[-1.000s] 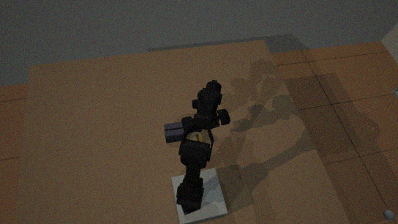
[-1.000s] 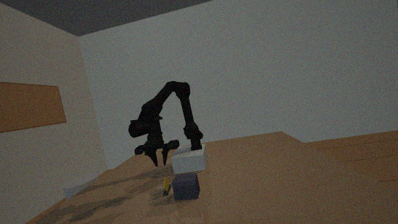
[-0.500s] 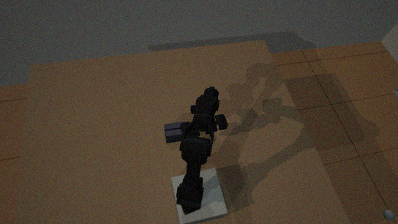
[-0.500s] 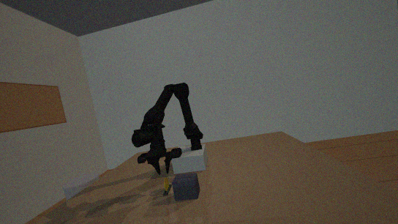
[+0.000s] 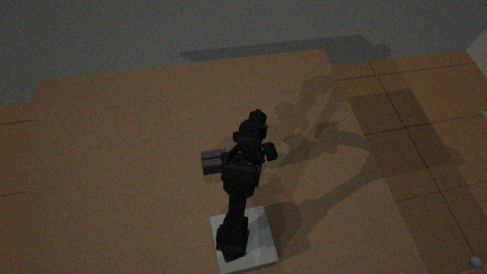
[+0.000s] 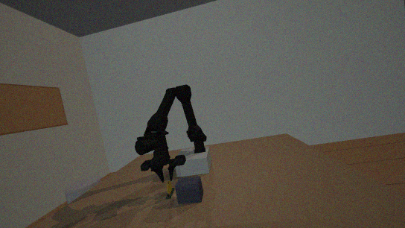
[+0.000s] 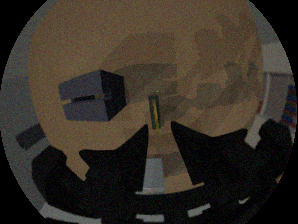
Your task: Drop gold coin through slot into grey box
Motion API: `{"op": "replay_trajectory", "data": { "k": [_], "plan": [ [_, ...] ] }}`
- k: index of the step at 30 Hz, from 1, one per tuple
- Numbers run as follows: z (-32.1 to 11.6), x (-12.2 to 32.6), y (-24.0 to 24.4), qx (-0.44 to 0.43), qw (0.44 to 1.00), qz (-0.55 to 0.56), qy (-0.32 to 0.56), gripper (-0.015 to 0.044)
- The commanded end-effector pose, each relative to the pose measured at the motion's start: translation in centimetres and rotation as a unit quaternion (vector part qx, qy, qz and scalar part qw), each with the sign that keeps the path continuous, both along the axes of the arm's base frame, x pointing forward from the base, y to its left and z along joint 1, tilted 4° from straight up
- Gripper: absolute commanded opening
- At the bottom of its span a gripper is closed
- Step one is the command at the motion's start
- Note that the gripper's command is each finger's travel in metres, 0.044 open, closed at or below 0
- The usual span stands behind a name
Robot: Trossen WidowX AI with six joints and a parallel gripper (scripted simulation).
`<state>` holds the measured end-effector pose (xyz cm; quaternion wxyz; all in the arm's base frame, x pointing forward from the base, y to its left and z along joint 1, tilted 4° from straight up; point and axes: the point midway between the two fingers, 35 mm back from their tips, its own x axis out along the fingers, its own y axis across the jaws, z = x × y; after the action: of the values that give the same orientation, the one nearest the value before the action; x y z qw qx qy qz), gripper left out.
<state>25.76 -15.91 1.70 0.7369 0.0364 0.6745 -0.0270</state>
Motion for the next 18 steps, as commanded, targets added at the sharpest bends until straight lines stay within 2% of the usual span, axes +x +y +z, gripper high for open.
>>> {"op": "replay_trajectory", "data": {
  "k": [1, 18],
  "plan": [
    [-1.1, 0.0, 0.2, 0.005, 1.0, -0.002, 0.003, 0.0161],
    [-3.8, 0.1, 0.3, 0.005, 1.0, -0.002, 0.003, 0.0161]
  ]
}}
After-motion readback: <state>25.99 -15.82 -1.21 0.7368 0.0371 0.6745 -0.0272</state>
